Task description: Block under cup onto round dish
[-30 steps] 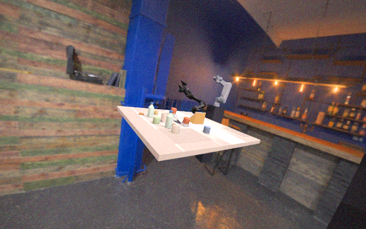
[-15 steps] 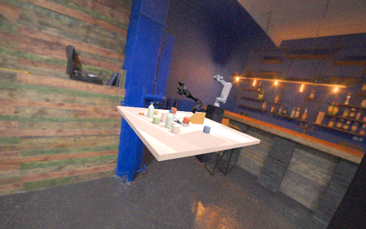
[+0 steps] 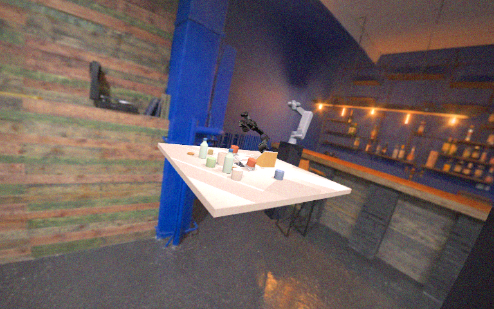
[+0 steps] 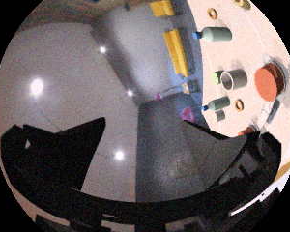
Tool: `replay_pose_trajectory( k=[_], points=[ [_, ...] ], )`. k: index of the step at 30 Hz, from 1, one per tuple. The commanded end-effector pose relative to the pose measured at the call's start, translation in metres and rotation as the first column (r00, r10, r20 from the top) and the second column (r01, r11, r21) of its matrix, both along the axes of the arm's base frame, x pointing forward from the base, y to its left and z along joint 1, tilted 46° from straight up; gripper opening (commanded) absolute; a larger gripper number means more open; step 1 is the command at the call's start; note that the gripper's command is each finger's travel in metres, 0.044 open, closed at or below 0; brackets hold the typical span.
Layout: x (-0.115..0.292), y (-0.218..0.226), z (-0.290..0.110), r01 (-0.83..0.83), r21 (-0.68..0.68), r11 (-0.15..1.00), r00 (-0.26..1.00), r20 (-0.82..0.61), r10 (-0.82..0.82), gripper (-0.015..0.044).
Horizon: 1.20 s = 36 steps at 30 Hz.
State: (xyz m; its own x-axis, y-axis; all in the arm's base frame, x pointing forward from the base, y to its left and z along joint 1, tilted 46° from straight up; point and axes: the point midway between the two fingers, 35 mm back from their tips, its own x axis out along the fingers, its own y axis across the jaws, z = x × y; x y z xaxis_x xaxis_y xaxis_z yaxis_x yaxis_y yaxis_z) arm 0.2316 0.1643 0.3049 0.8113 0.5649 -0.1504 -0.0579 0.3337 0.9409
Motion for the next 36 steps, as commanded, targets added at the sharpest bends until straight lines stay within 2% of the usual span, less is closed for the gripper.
replay_pose_trajectory(
  k=[1,10,19,27,36],
  points=[
    [0.002,0.008,-0.022,0.004,-0.091,0.996,0.998,-0.062,-0.01,0.044],
    [-0.001,0.019,-0.068,-0.016,-0.293,0.956,0.984,-0.174,-0.036,0.044],
    [-0.011,0.024,-0.109,-0.066,-0.502,0.863,0.967,-0.245,-0.069,0.044],
    [-0.024,0.023,-0.139,-0.121,-0.675,0.728,0.957,-0.274,-0.095,0.044],
    [-0.039,0.018,-0.165,-0.178,-0.836,0.519,0.956,-0.272,-0.109,0.044]
  ],
)
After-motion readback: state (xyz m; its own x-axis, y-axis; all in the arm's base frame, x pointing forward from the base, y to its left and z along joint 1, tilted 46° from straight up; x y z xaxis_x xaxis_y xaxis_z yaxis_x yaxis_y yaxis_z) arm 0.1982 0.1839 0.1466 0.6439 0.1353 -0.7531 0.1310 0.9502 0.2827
